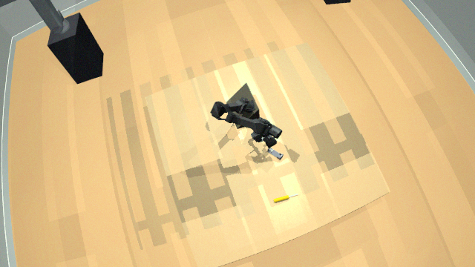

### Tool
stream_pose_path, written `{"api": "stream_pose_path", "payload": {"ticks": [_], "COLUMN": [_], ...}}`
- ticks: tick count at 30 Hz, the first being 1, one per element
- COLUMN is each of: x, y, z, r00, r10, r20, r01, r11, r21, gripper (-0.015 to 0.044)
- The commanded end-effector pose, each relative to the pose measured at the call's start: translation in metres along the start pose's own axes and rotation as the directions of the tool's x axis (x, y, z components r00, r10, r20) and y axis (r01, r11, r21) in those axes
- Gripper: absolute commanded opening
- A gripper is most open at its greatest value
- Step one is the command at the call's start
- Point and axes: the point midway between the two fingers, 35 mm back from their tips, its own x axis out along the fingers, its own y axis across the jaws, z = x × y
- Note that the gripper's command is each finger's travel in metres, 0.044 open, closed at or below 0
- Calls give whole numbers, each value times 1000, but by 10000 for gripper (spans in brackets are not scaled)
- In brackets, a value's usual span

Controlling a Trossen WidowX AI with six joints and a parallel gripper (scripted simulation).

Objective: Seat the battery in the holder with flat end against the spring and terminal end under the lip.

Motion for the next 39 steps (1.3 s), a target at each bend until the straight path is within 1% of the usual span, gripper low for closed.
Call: {"api": "stream_pose_path", "payload": {"ticks": [1,5,10,16,21,26,30,37,39], "x": [-2,-5,-7,-10,-12,-14,-15,-17,-17], "y": [10,21,33,48,60,72,82,98,101], "z": [-2,-3,-6,-8,-10,-13,-14,-17,-18], "r00": [1000,1000,1000,1000,1000,1000,1000,1000,1000], "r10": [-2,-1,-1,0,1,1,2,2,2], "r20": [-2,-3,-3,-3,-4,-4,-5,-7,-8], "r01": [1,0,-1,-3,-4,-5,-5,-6,-6], "r11": [983,927,808,601,398,172,-16,-339,-396], "r21": [-185,-374,-589,-799,-918,-985,-1000,-941,-918], "gripper": [76,76,76,76,76,76,76,76,76]}}
